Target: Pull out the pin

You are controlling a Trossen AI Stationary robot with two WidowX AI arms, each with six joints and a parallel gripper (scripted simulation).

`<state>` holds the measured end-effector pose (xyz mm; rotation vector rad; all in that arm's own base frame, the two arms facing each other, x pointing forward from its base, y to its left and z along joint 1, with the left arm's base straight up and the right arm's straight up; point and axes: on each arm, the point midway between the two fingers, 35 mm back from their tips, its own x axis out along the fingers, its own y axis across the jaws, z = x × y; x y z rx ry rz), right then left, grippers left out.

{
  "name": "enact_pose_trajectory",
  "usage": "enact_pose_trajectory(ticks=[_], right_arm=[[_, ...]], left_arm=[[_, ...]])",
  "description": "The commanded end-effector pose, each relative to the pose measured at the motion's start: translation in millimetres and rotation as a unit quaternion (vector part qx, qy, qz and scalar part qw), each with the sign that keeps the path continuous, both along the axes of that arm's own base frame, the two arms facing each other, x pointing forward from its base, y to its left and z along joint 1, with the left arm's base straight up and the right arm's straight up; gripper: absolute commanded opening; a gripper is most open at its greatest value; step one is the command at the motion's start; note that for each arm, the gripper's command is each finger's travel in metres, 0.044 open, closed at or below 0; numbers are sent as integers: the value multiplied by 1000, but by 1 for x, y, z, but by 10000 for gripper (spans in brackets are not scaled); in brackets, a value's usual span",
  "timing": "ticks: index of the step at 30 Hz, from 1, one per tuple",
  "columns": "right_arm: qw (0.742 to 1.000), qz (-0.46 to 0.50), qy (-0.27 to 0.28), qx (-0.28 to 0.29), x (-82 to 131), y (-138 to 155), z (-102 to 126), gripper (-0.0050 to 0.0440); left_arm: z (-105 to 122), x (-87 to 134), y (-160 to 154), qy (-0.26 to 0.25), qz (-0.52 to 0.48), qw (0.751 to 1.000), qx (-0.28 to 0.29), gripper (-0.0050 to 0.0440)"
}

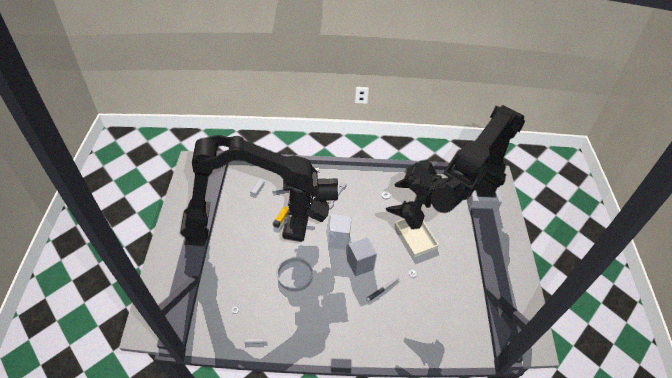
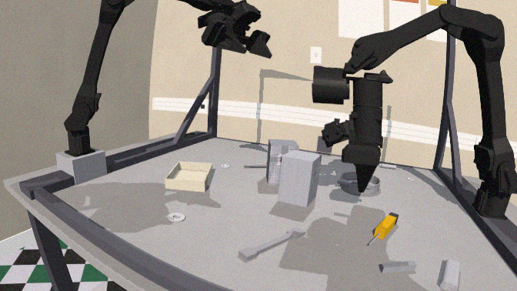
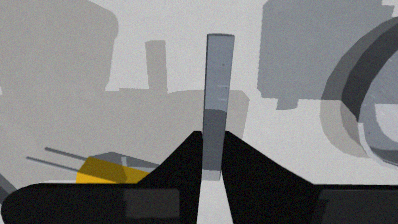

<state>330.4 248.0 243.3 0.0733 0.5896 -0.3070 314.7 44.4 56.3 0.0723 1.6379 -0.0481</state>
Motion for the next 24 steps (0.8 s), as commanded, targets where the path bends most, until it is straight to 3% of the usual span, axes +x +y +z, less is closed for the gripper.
enact_pose_trajectory(ticks=[1,24], right_arm=[[1000,1,-12,15,-1,-1,13,400],[1000,1,-12,15,-1,-1,13,400]], left_arm=[[-10,-1,3,-2,0,1000,3,6],[-37,2,3,-6,0,1000,1,6]])
